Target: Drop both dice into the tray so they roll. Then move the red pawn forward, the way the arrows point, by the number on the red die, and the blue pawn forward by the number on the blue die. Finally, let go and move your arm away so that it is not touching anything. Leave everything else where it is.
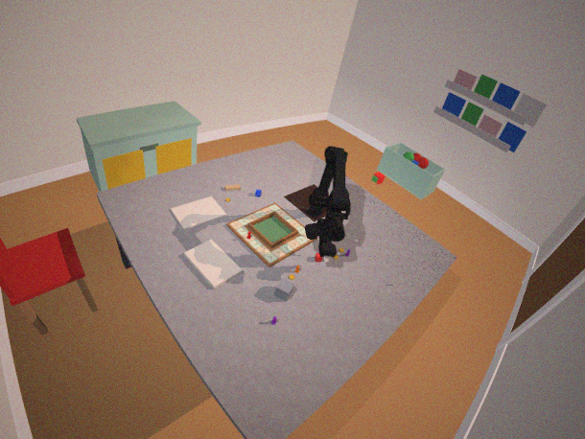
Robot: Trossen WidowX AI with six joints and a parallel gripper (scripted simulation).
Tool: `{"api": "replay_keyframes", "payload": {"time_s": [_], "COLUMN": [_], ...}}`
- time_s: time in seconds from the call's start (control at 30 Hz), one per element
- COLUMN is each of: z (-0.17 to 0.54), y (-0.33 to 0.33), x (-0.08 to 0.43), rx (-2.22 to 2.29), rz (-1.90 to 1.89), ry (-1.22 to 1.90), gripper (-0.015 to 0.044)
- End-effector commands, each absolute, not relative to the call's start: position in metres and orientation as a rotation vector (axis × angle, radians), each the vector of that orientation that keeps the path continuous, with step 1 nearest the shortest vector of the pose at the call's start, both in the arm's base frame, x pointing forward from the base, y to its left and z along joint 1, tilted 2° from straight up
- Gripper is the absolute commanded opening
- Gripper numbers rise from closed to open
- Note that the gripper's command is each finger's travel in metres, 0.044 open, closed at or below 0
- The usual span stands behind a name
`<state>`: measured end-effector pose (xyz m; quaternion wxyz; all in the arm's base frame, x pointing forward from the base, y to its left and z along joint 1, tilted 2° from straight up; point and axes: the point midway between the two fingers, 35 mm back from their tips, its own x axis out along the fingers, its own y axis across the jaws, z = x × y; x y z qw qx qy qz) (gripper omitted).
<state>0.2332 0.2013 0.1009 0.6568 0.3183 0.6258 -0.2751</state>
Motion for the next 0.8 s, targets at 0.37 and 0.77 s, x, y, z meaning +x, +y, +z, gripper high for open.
{"api": "replay_keyframes", "payload": {"time_s": [0.37,0.77], "z": [0.077,0.059], "y": [0.202,0.202], "x": [0.232,0.233], "rx": [0.721,0.721], "rz": [-0.633,-0.633], "ry": [1.423,1.423], "gripper": [0.0275,0.0275]}}
